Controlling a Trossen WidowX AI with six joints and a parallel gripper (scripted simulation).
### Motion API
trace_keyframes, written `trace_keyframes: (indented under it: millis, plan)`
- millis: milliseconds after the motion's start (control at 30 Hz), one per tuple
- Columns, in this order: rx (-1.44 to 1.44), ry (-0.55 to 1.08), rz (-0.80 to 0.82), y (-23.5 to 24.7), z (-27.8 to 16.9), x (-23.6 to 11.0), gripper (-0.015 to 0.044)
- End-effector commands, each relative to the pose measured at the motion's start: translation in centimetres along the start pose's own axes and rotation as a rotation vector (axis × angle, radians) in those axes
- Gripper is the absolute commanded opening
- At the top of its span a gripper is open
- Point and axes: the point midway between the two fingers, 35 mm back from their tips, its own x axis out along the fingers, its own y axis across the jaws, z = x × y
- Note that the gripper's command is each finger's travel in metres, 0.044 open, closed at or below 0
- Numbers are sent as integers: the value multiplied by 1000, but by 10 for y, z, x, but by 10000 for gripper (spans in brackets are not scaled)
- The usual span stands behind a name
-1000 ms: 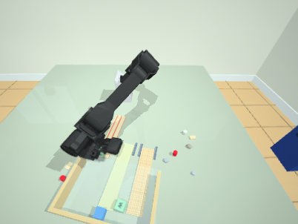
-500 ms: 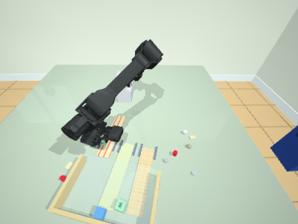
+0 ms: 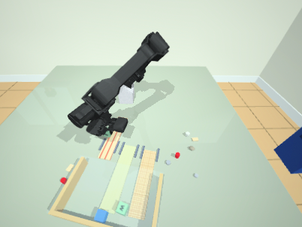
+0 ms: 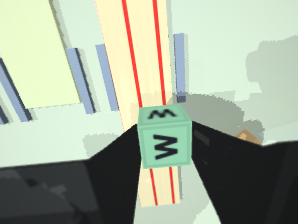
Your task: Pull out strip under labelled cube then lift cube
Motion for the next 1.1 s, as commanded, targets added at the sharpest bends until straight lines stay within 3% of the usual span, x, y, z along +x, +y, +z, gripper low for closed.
trace_keyframes:
  millis: [0,133,367,1067]
  plan:
    - [-11,-13,-6,0,-12,-4,0]
    - [-11,-13,-6,0,-17,-5,0]
    - [-10,-13,-8,-1,-17,-40,0]
    - [-10,-13,-8,-1,-17,-40,0]
